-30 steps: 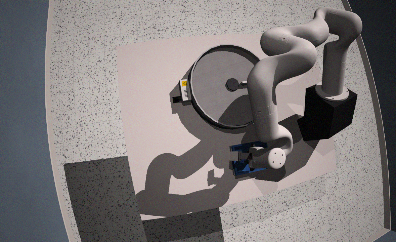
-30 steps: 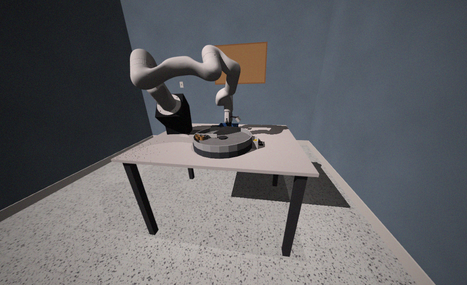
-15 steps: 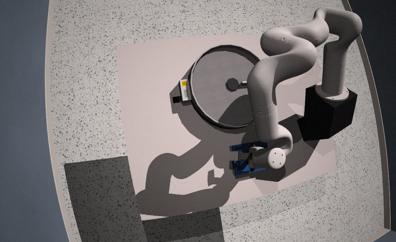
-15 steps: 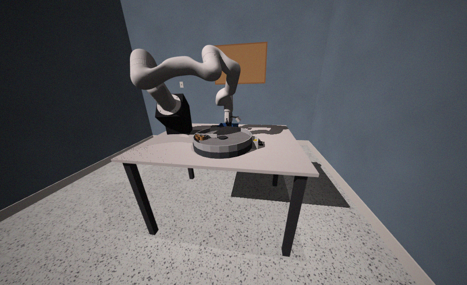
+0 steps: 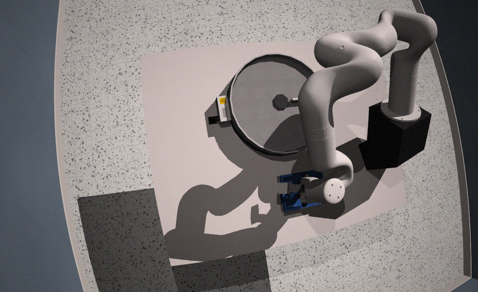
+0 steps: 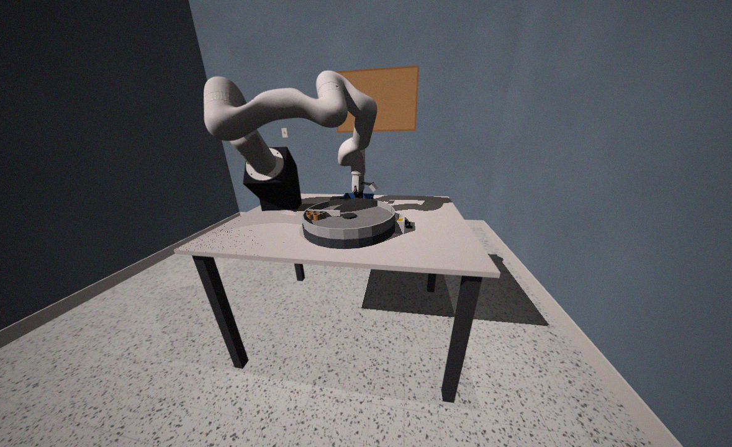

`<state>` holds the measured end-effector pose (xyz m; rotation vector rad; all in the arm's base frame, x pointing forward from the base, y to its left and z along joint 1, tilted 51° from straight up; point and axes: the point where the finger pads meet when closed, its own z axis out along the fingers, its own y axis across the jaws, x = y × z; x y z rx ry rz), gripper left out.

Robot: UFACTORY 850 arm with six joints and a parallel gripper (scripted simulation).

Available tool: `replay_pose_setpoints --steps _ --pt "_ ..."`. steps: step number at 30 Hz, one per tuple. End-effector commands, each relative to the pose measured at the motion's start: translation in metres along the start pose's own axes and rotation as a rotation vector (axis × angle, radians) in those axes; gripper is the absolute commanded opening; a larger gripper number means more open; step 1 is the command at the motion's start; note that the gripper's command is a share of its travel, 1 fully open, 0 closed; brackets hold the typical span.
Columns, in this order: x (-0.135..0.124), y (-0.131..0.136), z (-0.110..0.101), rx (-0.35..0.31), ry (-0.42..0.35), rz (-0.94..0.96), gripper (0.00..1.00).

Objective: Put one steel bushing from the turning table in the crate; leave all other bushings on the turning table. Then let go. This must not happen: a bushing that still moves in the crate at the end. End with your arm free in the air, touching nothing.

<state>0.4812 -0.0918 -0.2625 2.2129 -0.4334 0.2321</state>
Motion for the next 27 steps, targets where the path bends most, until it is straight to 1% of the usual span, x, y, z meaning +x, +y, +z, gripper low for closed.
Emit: replay_pose_setpoints --steps 1,18,23,25,27 --pt "0.001 0.000 -0.001 0.001 0.001 0.000 0.41" --pt "0.001 0.000 -0.002 0.001 0.001 0.000 0.41" --pt "0.001 0.000 -0.010 0.001 0.001 0.000 0.41" --pt "0.001 0.000 -0.010 0.001 0.001 0.000 0.41" --pt "0.001 0.000 -0.016 0.001 0.001 0.000 0.41"
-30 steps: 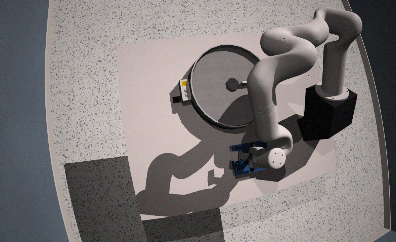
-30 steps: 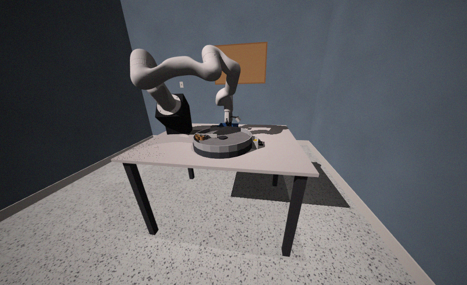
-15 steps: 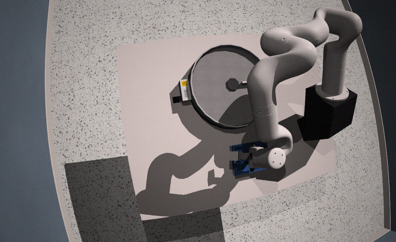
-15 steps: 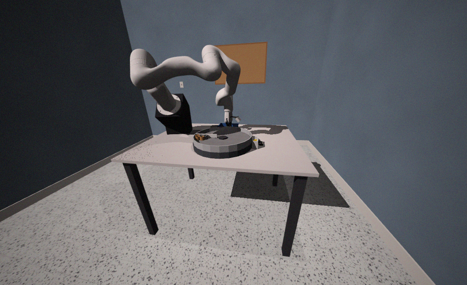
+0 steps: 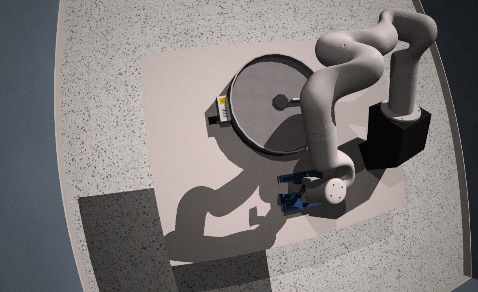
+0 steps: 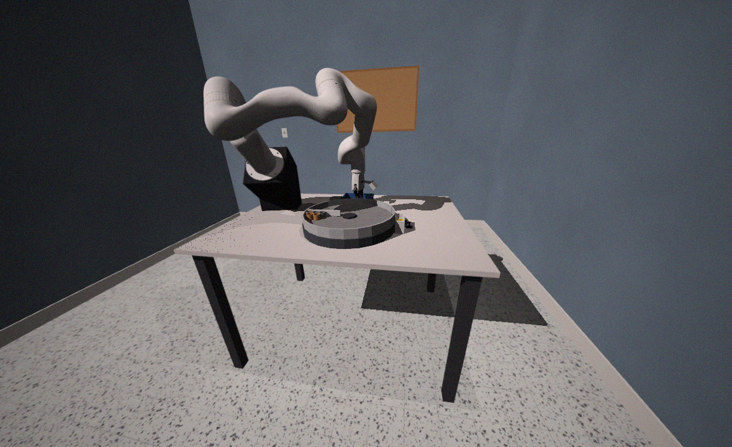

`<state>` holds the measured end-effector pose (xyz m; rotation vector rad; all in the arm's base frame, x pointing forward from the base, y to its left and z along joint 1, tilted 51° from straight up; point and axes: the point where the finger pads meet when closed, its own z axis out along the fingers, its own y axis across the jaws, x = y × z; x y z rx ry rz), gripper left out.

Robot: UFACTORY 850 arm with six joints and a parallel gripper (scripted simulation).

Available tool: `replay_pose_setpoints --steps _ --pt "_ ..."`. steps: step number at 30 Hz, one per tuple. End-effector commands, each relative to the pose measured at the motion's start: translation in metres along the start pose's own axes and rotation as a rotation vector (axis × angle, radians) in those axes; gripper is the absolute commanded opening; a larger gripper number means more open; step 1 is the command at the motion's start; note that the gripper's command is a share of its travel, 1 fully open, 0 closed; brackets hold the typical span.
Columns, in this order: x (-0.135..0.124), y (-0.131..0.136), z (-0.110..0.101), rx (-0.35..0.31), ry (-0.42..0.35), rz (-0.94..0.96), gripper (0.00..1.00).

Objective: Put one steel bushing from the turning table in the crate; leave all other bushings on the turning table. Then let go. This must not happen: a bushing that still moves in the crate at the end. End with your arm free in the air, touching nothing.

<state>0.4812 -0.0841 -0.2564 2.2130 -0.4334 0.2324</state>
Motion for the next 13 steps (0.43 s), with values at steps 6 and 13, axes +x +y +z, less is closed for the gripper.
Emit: replay_pose_setpoints --steps 6,13 --pt "0.000 0.000 -0.032 0.001 0.001 0.000 0.41" --pt "0.000 0.000 -0.065 0.001 0.001 0.000 0.41"
